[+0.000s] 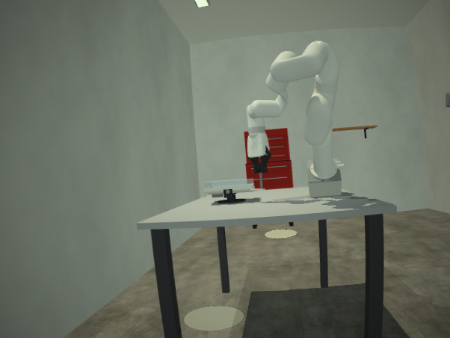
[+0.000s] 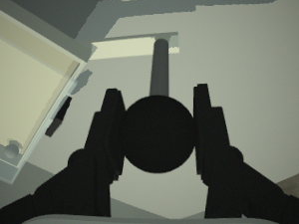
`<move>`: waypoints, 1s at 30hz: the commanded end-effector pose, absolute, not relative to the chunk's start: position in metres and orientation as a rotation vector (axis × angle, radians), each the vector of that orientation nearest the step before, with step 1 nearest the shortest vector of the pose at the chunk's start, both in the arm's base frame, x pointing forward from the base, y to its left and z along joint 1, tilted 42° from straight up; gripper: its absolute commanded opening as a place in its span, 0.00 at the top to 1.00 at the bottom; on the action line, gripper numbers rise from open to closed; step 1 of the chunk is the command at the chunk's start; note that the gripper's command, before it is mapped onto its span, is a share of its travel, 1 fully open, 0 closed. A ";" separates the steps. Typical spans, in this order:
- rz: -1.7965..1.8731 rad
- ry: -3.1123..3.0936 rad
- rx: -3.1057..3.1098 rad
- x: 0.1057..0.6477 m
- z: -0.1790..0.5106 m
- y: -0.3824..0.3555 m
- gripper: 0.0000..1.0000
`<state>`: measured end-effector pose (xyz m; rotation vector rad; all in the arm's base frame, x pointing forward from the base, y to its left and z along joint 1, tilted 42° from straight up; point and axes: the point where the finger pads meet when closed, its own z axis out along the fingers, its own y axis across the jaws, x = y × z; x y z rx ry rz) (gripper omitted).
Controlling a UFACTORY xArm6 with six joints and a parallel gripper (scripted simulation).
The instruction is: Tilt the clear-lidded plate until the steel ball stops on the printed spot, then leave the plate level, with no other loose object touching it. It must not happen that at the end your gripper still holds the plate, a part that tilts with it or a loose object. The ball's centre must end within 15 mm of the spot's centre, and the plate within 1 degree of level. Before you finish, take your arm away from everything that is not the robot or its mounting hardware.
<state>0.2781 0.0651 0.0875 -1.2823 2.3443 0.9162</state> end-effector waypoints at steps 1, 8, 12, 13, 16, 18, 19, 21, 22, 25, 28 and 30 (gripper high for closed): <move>0.911 2.343 -1.282 0.280 0.088 0.064 1.00; 0.911 2.343 -1.282 0.280 0.089 0.066 1.00; 0.911 2.343 -1.282 0.280 0.089 0.066 1.00; 0.911 2.343 -1.282 0.280 0.089 0.066 1.00; 0.911 2.343 -1.282 0.280 0.089 0.066 1.00; 0.911 2.343 -1.282 0.280 0.089 0.066 1.00; 0.911 2.343 -1.282 0.280 0.089 0.066 1.00; 0.911 2.343 -1.282 0.280 0.089 0.066 1.00; 0.911 2.343 -1.282 0.280 0.089 0.066 1.00; 0.911 2.343 -1.282 0.280 0.088 0.065 1.00; 0.911 2.343 -1.282 0.280 0.089 0.064 1.00; 0.911 2.343 -1.282 0.280 0.089 0.064 1.00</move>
